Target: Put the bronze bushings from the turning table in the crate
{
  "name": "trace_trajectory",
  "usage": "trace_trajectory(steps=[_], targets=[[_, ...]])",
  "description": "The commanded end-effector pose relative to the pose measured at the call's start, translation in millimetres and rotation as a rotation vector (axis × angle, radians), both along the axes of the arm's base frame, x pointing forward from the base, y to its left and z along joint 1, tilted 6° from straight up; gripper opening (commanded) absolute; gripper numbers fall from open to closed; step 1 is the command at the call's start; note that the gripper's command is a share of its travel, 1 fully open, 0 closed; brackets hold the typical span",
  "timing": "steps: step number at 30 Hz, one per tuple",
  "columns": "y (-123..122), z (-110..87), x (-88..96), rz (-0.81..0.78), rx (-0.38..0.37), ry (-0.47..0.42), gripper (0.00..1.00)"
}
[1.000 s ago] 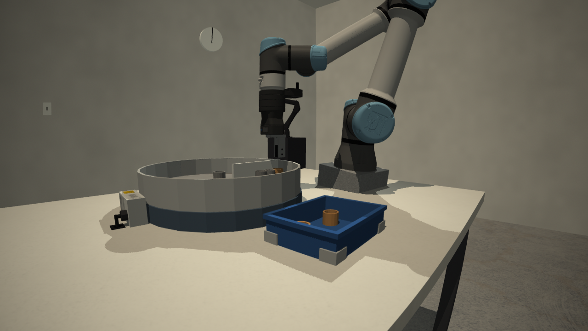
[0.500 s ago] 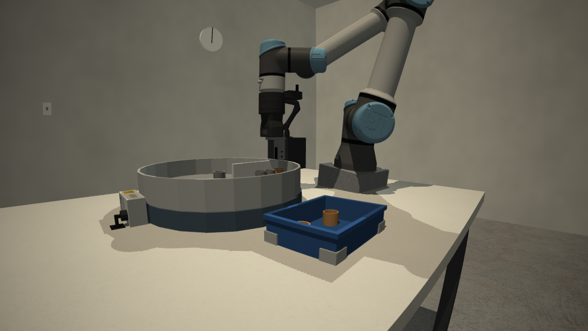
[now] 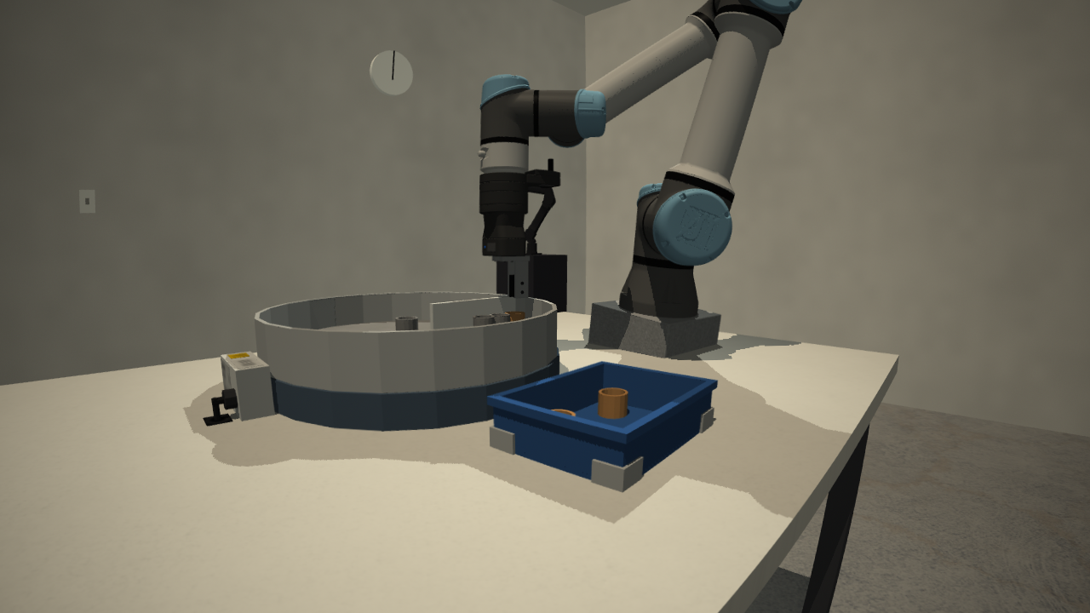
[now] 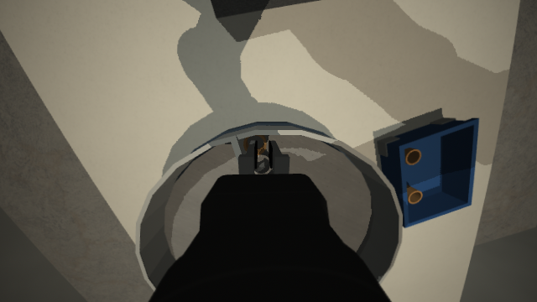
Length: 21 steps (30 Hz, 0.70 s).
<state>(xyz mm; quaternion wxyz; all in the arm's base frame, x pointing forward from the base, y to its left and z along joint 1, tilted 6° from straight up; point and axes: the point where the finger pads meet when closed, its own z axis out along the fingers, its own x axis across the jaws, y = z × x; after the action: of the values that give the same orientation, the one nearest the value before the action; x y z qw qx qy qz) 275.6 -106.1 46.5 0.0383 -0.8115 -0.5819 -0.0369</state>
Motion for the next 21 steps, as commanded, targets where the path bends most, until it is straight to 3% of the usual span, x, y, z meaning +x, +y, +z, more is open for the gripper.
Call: trace_trajectory(steps=[1,21], targets=[[0.3,-3.8,0.2,0.0,0.0,0.0,0.4],[0.8,-9.1,0.3,0.0,0.0,0.0,0.4]])
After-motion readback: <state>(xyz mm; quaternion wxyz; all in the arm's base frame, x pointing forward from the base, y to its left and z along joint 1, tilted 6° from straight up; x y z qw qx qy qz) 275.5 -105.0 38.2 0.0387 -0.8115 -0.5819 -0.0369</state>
